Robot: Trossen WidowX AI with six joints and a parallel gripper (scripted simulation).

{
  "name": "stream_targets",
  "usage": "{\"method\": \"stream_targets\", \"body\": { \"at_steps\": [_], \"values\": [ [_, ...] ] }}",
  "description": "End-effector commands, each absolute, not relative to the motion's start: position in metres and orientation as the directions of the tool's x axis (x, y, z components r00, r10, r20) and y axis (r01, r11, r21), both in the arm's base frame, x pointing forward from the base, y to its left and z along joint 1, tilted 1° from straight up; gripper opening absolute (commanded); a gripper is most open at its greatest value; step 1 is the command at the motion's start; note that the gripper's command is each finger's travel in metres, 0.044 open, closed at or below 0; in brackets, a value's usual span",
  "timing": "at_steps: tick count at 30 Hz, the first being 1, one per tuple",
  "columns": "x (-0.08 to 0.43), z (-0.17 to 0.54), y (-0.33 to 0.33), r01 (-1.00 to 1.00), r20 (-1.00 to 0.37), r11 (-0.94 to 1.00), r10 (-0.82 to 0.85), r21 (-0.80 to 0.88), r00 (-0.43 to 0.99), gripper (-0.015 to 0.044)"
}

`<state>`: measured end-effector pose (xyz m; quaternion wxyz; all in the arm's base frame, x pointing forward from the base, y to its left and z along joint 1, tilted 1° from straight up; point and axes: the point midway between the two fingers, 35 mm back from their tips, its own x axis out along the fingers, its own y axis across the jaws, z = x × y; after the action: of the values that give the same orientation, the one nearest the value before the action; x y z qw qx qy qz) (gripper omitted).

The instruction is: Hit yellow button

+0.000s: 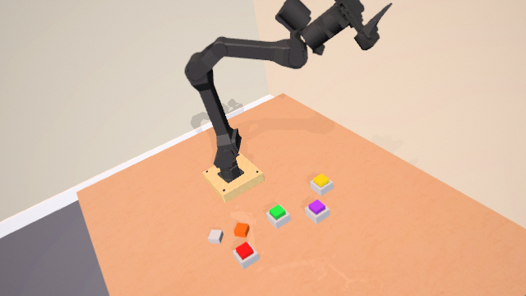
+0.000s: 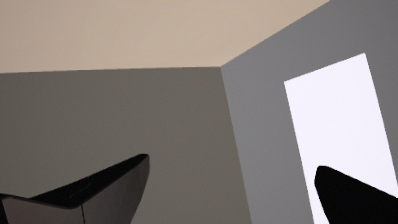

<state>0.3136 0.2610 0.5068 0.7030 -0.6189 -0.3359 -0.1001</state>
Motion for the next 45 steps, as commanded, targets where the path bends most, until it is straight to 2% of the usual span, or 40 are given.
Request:
{"method": "stream_targets", "body": {
  "at_steps": [1,3,8,10,14,20,24,29,32,36,45],
  "values": [
    [0.315,0.504,0.262,0.544,0.587,0.22,0.282,-0.81,0.759,0.04],
    [0.327,0.485,0.273,0.434,0.505,0.267,0.336,-0.861,0.795,0.04],
    [0.36,0.399,0.296,-0.07,0.134,0.395,0.466,-0.916,0.874,0.04],
    [0.366,0.365,0.298,-0.249,-0.01,0.433,0.483,-0.866,0.876,0.04],
    [0.368,0.313,0.293,-0.485,-0.237,0.501,0.479,-0.716,0.845,0.04],
    [0.354,0.241,0.273,-0.659,-0.551,0.643,0.411,-0.39,0.726,0.04],
    [0.334,0.199,0.251,-0.624,-0.731,0.764,0.332,-0.162,0.596,0.04],
    [0.298,0.158,0.218,-0.404,-0.901,0.914,0.204,0.036,0.382,0.04],
    [0.272,0.142,0.197,-0.203,-0.965,0.976,0.12,0.073,0.232,0.04],
    [0.237,0.132,0.169,0.077,-0.999,0.997,0.016,0.019,0.032,0.04],
    [0.235,0.131,0.168,0.093,-1.0,0.996,0.011,0.012,0.02,0.04]
  ]
}}
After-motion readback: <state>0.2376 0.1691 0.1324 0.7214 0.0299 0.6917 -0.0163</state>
